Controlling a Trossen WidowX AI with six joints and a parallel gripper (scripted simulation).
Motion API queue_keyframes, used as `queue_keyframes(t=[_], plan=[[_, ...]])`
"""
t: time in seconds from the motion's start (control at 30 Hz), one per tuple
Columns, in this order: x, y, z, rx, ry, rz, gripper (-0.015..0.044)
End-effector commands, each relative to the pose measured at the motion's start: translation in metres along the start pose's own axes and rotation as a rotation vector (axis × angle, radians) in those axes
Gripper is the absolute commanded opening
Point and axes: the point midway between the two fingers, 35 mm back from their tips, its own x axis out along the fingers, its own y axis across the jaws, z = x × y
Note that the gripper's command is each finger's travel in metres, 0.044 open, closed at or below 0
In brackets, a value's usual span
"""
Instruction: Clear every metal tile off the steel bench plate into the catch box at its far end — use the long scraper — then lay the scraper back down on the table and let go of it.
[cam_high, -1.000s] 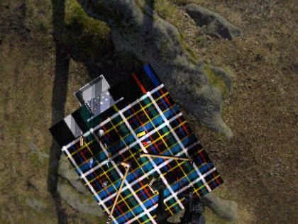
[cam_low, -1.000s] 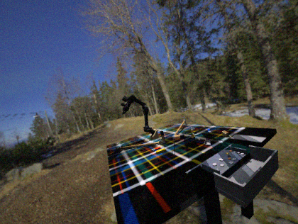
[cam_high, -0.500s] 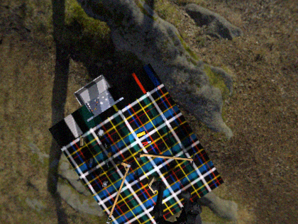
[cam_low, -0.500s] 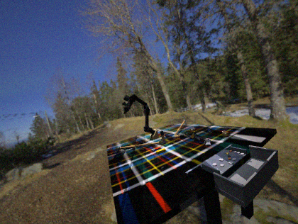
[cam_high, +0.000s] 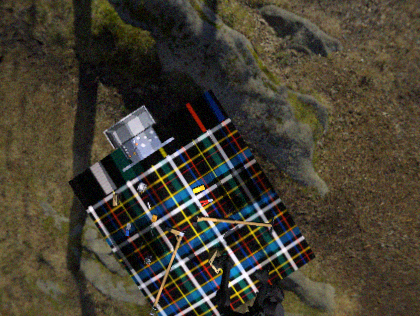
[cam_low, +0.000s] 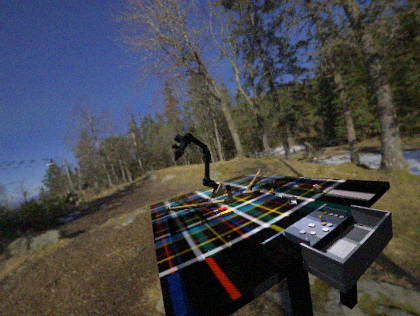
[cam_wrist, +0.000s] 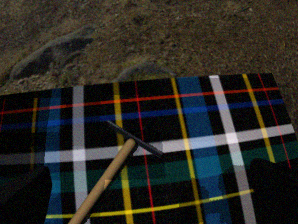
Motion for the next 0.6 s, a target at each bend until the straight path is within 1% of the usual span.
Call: queue_keyframes(t=[0.0, 0.27, 0.57], plan=[[-0.001, 0.001, 0.000, 0.005, 0.001, 0.004, 0.0440], [0.000, 0.000, 0.001, 0.003, 0.000, 0.011, 0.0440], [0.017, -0.002, 0.014, -0.016, -0.008, 0.104, 0.0440]])
